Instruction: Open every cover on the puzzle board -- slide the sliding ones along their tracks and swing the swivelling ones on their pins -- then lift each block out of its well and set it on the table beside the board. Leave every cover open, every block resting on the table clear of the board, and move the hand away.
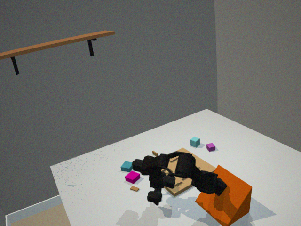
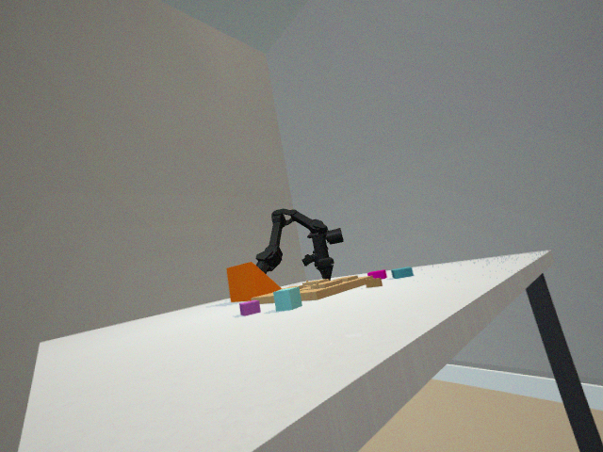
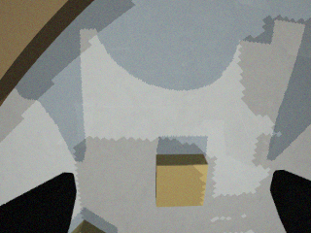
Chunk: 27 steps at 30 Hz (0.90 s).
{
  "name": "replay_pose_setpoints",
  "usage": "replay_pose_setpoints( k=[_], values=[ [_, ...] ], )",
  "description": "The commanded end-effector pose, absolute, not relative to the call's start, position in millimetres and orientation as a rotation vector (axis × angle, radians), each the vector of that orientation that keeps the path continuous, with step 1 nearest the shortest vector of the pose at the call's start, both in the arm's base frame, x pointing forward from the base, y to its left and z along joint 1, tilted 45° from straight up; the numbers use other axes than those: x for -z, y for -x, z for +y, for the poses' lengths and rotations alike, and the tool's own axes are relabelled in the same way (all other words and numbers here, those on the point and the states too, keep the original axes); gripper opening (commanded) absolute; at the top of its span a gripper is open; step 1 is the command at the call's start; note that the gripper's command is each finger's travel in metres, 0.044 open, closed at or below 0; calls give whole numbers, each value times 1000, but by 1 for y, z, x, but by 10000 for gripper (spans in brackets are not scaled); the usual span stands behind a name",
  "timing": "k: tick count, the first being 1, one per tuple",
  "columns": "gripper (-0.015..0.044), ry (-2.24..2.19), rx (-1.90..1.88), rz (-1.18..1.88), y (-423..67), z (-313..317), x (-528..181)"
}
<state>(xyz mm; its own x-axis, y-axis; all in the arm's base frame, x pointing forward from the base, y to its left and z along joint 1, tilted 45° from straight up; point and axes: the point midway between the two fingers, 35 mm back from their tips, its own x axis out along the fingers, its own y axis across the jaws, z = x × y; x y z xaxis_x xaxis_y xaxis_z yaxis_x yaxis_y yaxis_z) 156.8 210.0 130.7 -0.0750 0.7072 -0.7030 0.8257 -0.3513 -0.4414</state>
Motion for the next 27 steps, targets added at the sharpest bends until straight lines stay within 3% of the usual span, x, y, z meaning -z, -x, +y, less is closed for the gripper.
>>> replay_pose_setpoints(
  k=[1, 22, 27],
  values=[
    [440, -2044, 1398, 1711, -160, 202, -140],
    [440, -2045, 1409, 1710, -161, 160, -181],
    [309, -1969, 1248, 1737, -177, 155, -176]
  ],
)
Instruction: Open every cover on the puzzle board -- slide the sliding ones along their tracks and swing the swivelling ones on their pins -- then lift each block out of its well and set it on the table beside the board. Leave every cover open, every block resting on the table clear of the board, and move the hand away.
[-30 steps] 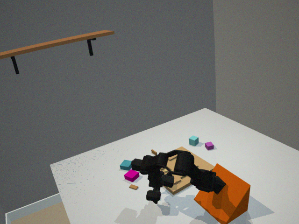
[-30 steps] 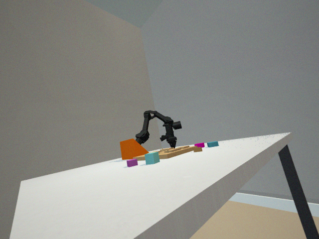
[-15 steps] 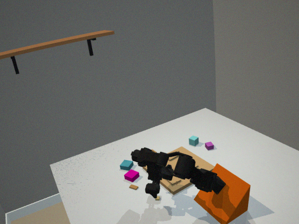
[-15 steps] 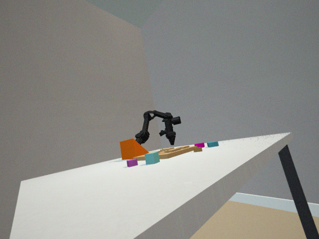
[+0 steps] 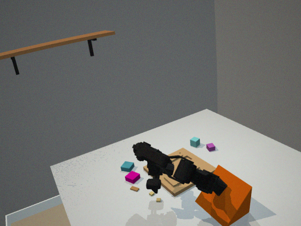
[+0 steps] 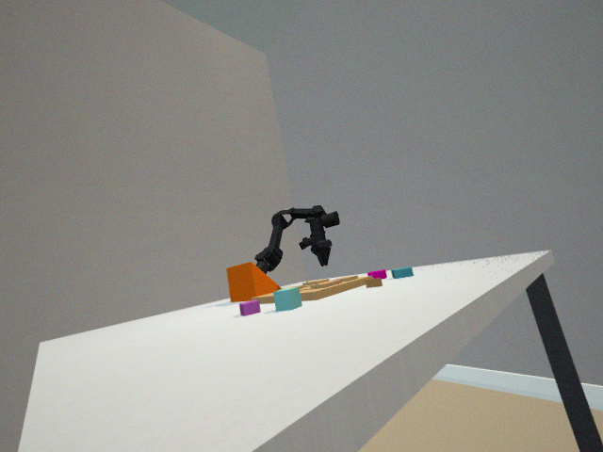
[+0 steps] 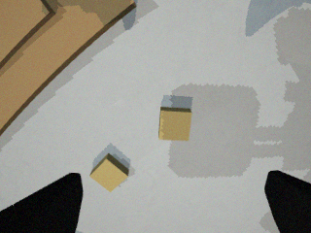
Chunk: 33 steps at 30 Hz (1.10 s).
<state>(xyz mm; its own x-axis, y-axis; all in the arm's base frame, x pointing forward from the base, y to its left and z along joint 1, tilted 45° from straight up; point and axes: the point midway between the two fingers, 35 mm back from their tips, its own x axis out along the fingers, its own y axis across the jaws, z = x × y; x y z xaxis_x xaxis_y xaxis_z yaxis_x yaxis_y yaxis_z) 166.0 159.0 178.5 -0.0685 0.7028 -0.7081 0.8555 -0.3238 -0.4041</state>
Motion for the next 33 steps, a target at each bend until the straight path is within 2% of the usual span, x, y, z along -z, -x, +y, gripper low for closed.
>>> replay_pose_setpoints(
  k=[1, 12, 25, 33],
  values=[
    [282, -1946, 1203, 1744, -182, 154, -175],
    [0, -1559, 579, 1803, -230, 136, -158],
    [0, -952, -176, 1701, -282, 102, -125],
    [0, -716, -429, 1617, -301, 87, -110]
  ],
)
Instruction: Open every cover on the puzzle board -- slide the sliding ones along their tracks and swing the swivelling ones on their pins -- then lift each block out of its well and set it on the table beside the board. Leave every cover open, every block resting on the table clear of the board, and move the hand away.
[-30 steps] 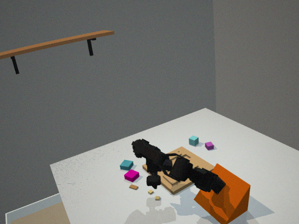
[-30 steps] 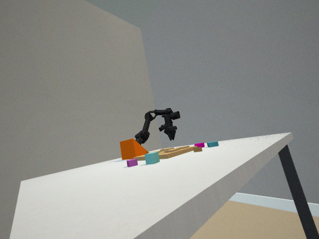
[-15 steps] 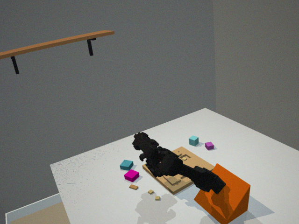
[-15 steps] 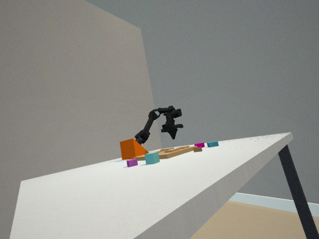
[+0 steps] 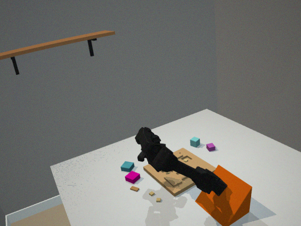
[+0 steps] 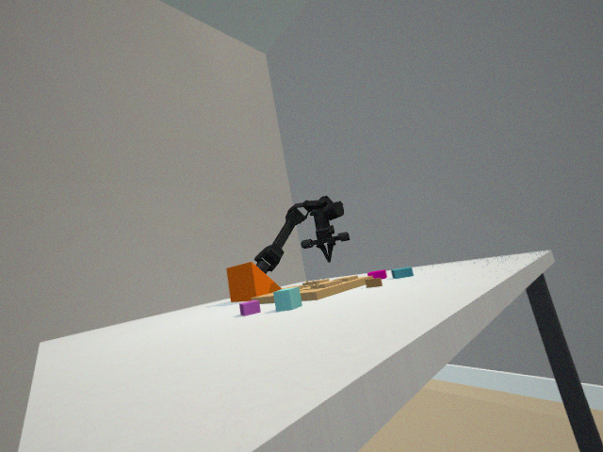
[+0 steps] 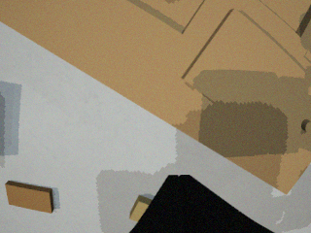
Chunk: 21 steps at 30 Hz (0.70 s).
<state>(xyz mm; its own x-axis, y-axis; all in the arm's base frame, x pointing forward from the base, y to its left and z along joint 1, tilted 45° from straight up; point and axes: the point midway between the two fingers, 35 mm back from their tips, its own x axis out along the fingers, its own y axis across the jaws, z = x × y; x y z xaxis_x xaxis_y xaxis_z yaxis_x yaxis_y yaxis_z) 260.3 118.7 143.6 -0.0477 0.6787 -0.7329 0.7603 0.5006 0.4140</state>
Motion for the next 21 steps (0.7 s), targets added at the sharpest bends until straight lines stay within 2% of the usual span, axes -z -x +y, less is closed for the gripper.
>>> replay_pose_setpoints(
  k=[1, 21],
  values=[
    [0, -685, -460, 1605, -303, 86, -108],
    [0, -89, -1021, 1271, -333, 44, -62]
  ],
)
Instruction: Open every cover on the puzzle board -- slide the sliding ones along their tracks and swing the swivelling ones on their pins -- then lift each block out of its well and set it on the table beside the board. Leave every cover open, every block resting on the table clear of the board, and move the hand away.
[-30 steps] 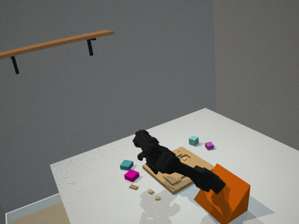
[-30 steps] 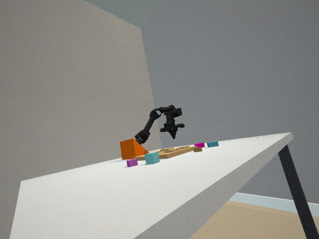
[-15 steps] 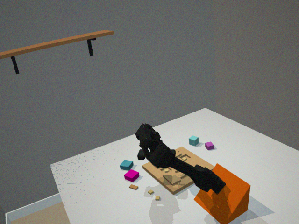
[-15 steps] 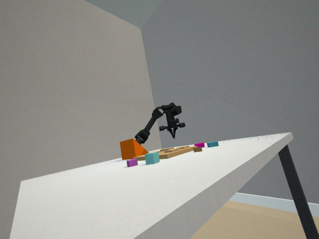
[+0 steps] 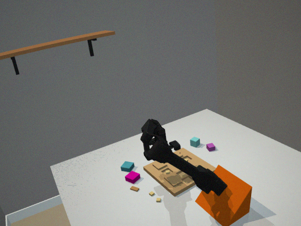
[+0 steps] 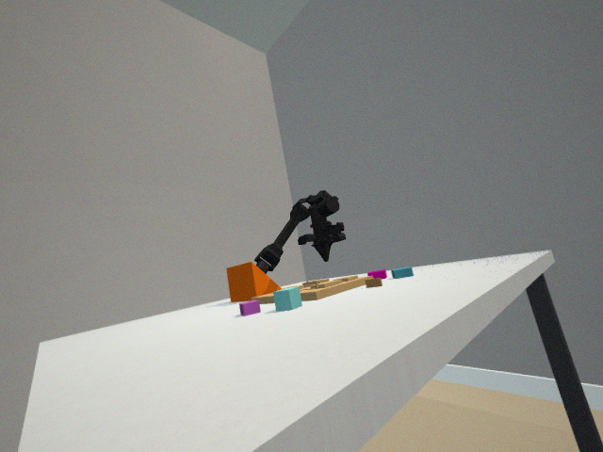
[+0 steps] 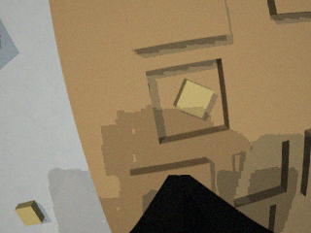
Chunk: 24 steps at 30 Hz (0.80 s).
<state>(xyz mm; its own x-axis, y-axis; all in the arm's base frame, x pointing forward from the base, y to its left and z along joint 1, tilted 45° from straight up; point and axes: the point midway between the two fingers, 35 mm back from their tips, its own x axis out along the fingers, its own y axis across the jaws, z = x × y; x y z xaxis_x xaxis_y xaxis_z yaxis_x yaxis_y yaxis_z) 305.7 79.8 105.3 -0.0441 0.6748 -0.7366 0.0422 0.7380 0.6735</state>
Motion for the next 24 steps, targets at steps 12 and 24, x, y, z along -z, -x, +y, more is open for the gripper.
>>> replay_pose_setpoints(
  k=[12, 24],
  values=[
    [0, 270, -1309, 990, -346, 19, -33],
    [0, 634, -1548, 642, -358, -3, -5]
  ],
)
